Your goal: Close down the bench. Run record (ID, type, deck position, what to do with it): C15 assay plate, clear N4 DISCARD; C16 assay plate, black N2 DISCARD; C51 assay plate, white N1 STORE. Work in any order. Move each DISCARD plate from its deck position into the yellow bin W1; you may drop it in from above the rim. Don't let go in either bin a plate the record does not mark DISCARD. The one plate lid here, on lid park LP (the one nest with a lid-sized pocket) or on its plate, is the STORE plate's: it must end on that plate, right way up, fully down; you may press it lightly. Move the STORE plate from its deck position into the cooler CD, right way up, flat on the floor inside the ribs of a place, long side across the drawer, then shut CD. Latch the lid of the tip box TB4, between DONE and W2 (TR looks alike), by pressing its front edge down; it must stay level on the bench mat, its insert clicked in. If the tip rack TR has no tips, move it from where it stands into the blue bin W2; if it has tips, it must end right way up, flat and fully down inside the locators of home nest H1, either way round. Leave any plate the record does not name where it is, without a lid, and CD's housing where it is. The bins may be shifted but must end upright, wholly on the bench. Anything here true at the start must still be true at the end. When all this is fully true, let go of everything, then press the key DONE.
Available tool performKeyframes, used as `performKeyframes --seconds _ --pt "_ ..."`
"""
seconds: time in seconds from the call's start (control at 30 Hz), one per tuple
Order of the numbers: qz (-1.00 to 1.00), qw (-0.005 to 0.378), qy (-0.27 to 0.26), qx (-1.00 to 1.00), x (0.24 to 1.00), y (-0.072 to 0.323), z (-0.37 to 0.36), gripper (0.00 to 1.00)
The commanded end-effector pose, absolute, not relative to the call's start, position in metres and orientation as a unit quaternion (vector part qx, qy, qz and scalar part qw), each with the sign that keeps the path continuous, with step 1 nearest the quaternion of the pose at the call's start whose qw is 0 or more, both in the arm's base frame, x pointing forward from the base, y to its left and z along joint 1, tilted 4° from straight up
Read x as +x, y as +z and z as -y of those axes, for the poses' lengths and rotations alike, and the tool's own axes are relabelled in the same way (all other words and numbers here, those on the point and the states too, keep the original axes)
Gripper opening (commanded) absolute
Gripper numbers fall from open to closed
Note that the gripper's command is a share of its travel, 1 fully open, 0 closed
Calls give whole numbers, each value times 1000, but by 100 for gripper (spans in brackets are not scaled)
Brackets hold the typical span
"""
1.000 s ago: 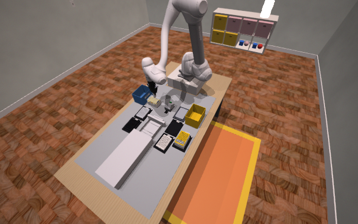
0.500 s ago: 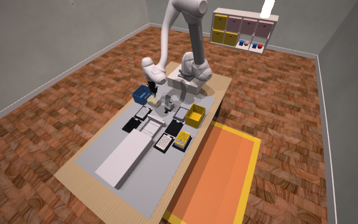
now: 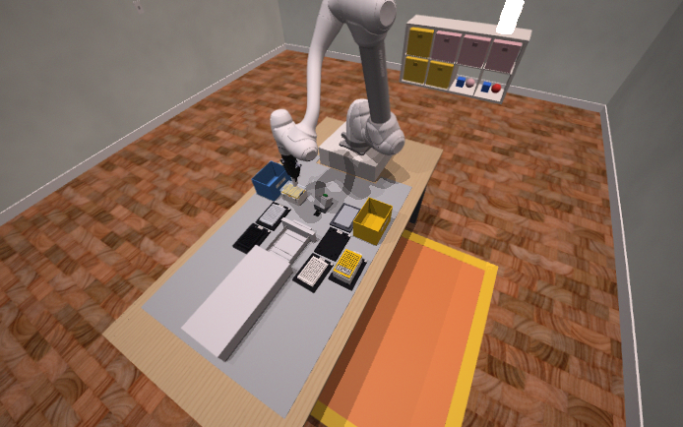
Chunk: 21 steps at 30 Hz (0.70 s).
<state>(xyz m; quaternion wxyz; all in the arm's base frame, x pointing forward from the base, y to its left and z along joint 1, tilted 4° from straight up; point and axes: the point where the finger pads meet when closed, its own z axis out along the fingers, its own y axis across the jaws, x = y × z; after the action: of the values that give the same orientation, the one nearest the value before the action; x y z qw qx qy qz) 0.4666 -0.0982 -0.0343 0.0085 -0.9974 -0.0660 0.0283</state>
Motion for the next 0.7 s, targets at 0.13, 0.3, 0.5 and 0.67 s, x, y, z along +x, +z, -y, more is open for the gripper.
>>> performKeyframes --seconds 0.13,0.3,0.5,0.67 --pt "66 8 29 -997 464 -37 100 0" --pt "66 8 29 -997 464 -39 100 0" --pt "66 8 29 -997 464 -41 100 0" --pt "66 8 29 -997 464 -42 100 0"
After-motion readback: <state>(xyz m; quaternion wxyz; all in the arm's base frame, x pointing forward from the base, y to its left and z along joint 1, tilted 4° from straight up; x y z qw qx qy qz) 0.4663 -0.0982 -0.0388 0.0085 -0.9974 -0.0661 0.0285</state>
